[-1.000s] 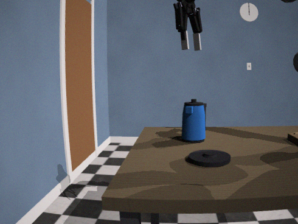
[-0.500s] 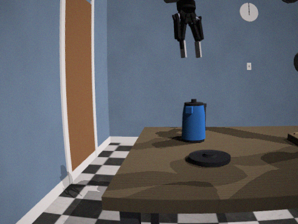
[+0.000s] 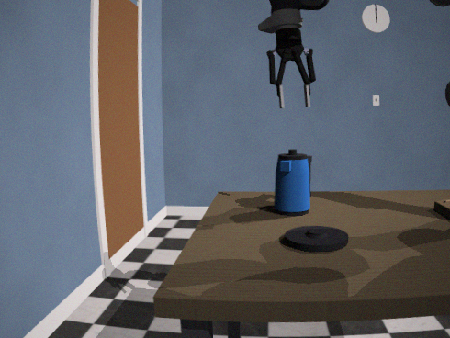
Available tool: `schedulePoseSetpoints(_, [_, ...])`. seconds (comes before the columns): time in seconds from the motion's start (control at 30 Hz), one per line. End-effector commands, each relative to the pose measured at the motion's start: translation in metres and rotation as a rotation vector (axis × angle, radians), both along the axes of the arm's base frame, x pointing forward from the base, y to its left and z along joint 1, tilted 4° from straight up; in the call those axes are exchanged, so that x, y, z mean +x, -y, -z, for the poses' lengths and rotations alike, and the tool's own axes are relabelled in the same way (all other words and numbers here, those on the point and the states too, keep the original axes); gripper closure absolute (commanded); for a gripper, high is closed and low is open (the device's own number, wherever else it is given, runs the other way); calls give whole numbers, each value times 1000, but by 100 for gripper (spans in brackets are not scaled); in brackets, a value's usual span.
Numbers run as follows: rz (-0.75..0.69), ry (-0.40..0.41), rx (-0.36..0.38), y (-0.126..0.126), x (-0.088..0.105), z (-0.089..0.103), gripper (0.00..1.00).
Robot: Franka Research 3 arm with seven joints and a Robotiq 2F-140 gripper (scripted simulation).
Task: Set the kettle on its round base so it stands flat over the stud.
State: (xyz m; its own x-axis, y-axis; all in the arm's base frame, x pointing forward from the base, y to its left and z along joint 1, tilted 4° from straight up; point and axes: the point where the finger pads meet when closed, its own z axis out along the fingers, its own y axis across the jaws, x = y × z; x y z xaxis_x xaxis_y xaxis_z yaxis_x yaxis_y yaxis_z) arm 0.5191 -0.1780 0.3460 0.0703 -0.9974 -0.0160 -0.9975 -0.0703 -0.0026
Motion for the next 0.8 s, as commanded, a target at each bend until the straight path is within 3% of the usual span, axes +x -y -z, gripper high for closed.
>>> schedulePoseSetpoints(0.0, [204,46,-25,14,6,2,53])
schedulePoseSetpoints(0.13, [375,57,-22,39,-5,16,53])
schedulePoseSetpoints(0.33, [516,62,-13,64,-18,31,53])
schedulePoseSetpoints(0.77, [576,63,-9,74,-24,38,53])
